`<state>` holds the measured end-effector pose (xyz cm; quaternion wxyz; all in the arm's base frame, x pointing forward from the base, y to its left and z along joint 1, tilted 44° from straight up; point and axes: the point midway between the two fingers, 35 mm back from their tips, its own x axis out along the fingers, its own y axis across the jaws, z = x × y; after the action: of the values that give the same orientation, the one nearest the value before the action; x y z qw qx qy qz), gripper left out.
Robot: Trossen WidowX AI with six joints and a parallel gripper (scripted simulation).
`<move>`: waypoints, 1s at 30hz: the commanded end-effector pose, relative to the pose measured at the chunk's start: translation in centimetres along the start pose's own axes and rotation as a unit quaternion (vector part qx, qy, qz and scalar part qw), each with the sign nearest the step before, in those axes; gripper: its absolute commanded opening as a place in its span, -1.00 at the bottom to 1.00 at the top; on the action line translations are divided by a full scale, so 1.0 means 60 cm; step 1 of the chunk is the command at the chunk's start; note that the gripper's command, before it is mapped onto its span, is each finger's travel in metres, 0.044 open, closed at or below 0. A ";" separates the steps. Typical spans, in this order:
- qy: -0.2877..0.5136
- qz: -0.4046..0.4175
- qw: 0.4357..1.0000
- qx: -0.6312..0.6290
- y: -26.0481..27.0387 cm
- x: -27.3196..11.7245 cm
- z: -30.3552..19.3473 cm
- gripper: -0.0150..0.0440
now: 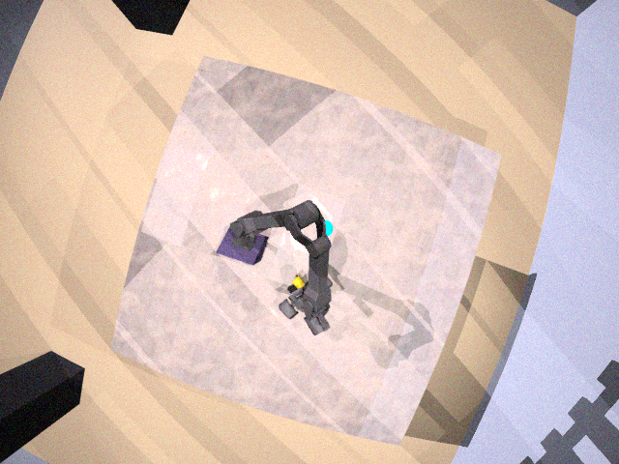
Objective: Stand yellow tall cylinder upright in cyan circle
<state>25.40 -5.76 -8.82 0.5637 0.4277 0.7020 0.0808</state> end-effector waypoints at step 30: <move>-0.003 -0.006 1.000 -0.010 0.040 -0.125 -0.016 -0.14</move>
<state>25.50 -9.58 -2.37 0.5685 0.4182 0.7037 0.0824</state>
